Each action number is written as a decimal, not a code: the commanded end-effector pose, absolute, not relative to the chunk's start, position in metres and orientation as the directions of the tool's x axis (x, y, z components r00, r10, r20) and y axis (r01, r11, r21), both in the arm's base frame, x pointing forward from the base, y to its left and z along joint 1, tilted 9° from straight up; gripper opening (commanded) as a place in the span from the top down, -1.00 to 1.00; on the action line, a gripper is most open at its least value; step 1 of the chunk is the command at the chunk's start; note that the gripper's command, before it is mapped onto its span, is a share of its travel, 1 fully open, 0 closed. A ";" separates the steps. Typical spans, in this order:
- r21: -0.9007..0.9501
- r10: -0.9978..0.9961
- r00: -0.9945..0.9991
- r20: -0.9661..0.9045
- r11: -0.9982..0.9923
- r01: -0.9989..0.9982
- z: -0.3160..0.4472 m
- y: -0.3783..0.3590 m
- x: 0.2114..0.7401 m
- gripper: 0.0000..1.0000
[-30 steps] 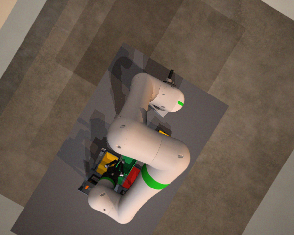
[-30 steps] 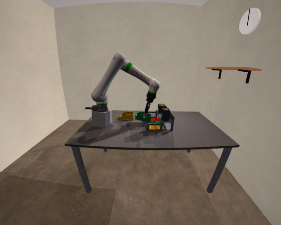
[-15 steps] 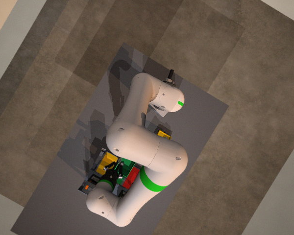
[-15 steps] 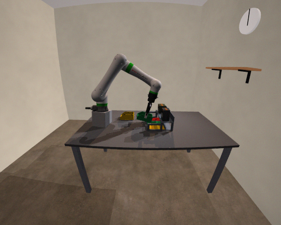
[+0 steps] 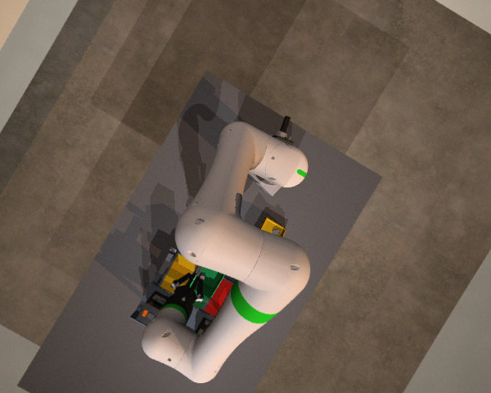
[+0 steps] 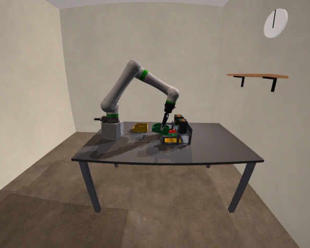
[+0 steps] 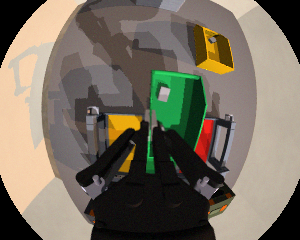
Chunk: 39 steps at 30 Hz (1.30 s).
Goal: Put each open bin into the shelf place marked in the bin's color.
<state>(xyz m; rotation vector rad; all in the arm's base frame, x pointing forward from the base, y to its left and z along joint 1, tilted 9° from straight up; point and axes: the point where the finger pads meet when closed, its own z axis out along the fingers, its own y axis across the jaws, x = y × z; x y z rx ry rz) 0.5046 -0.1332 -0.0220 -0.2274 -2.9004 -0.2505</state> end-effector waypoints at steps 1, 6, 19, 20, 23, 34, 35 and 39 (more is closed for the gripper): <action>0.151 0.134 -0.964 0.231 0.973 0.172 -0.022 -0.134 0.507 1.00; 0.151 0.134 -0.964 0.231 0.973 0.172 -0.022 -0.134 0.510 1.00; 0.151 0.134 -0.964 0.231 0.973 0.172 -0.022 -0.135 0.515 1.00; 0.151 0.134 -0.964 0.231 0.973 0.172 -0.022 -0.135 0.516 1.00; 0.151 0.134 -0.964 0.231 0.973 0.172 -0.021 -0.135 0.516 1.00; 0.151 0.134 -0.964 0.231 0.973 0.172 -0.021 -0.136 0.518 1.00; 0.151 0.134 -0.964 0.231 0.973 0.172 -0.021 -0.136 0.518 1.00; 0.151 0.134 -0.964 0.231 0.973 0.172 -0.021 -0.136 0.518 1.00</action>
